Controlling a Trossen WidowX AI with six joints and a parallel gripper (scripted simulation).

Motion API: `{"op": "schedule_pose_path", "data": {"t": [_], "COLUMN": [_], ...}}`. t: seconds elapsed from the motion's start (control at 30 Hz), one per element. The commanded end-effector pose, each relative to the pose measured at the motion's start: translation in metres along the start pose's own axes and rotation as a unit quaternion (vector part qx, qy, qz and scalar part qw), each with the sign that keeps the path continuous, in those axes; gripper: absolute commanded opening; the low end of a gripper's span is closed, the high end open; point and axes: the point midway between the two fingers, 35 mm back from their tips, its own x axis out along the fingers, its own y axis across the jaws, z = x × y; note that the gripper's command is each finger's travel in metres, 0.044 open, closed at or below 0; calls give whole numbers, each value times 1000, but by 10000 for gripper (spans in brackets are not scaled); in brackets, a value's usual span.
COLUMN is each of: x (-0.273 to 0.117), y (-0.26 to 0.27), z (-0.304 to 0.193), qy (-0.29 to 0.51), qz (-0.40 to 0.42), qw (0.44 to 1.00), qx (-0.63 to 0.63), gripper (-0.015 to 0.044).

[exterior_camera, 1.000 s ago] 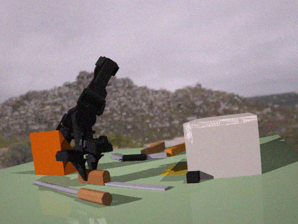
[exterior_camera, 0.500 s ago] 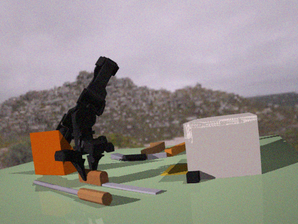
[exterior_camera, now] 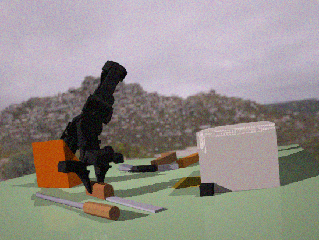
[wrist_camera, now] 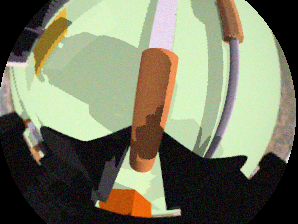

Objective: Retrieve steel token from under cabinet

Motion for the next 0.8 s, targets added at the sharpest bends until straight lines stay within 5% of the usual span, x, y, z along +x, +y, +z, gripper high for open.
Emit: {"op": "schedule_pose_path", "data": {"t": [0.0,0.77], "x": [-1,-1], "y": [0,17], "z": [2,0], "qy": [-2,-2], "qz": [-1,-1], "qw": [1000,998], "qx": [20,67], "gripper": [0,0]}}
